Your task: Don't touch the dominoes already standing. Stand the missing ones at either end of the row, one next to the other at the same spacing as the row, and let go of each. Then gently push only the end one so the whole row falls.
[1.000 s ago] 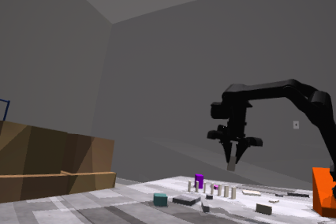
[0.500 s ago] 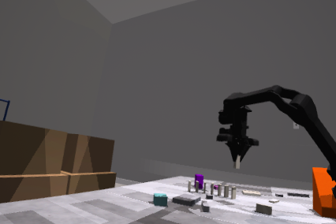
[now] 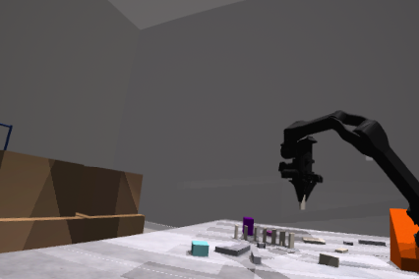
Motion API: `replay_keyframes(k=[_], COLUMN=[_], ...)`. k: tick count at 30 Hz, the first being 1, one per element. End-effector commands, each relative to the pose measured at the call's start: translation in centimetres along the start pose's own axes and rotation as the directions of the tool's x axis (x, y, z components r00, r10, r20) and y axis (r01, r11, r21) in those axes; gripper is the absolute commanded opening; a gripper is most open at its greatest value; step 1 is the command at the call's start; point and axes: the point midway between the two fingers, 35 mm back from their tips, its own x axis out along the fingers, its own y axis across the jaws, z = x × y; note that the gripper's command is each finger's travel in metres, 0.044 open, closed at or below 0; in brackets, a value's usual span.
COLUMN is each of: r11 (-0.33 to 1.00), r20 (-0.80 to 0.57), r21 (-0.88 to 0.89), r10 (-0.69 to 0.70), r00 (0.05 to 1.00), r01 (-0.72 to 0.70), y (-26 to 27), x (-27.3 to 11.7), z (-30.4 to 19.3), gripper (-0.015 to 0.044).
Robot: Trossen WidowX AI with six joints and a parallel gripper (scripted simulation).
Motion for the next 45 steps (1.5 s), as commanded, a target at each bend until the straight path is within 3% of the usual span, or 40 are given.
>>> replay_keyframes(k=[1, 28, 42, 45], r11=[1.000, 1.000, 1.000, 1.000], r20=[0.000, -0.018, -0.019, -0.019], r21=[-0.013, 0.005, 0.006, 0.006], r10=[-0.005, 0.008, 0.009, 0.009], r00=[1.000, 1.000, 1.000, 1.000], r01=[0.005, -0.008, -0.008, -0.008], y=[-0.2, -0.1, -0.1, -0.1], x=[0.5, 12.6, 12.9, 12.9], z=[0.2, 0.0, -0.1, -0.1], gripper=[0.0107, 0.0107, 0.0107, 0.0186])
